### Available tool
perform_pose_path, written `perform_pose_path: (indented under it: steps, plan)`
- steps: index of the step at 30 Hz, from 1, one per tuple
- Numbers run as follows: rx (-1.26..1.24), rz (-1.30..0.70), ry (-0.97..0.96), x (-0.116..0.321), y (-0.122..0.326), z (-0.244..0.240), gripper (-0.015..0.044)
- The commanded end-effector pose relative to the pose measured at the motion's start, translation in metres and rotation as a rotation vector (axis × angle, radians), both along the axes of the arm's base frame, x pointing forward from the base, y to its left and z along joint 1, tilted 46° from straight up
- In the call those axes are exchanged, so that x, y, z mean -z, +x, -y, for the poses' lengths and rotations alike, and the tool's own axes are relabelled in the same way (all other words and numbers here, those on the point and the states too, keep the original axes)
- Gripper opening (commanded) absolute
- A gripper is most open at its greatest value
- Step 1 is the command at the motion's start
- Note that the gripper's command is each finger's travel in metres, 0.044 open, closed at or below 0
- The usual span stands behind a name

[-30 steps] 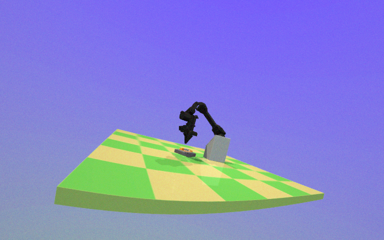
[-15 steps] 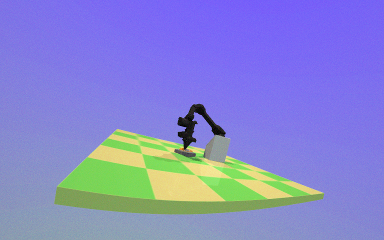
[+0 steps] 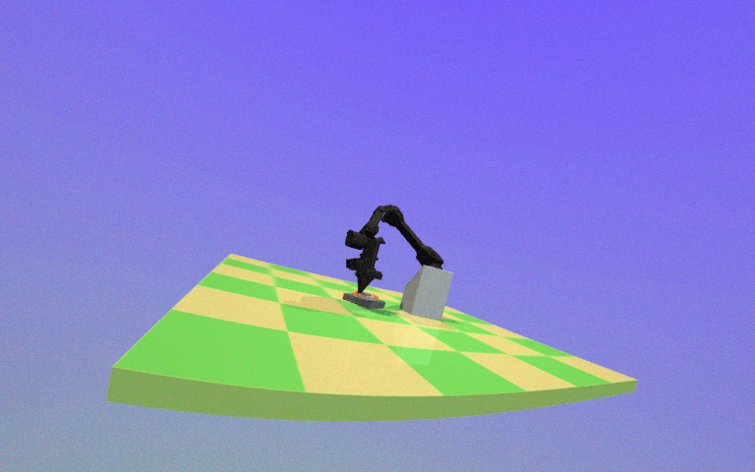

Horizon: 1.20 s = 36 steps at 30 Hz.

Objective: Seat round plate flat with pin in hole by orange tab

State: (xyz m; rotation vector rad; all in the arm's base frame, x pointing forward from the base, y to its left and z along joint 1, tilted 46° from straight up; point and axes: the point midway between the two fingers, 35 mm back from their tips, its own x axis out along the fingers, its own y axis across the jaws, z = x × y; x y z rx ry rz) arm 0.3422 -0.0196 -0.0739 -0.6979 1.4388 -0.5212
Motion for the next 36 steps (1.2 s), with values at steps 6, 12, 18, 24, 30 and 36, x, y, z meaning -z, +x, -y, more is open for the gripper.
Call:
perform_pose_path:
  steps: [6,12,18,24,30,36]
  plan:
    - [0.004,0.005,-0.006,-0.007,0.006,0.008,0.0000]
    - [0.004,0.005,-0.006,-0.010,0.008,0.010,0.0000]
    - [0.004,0.006,-0.007,-0.012,0.009,0.012,0.0000]
    - [0.004,0.006,-0.007,-0.015,0.011,0.014,0.0000]
    - [0.004,0.006,-0.007,-0.017,0.012,0.017,0.0000]
    - [0.004,0.006,-0.007,-0.020,0.013,0.019,0.0000]
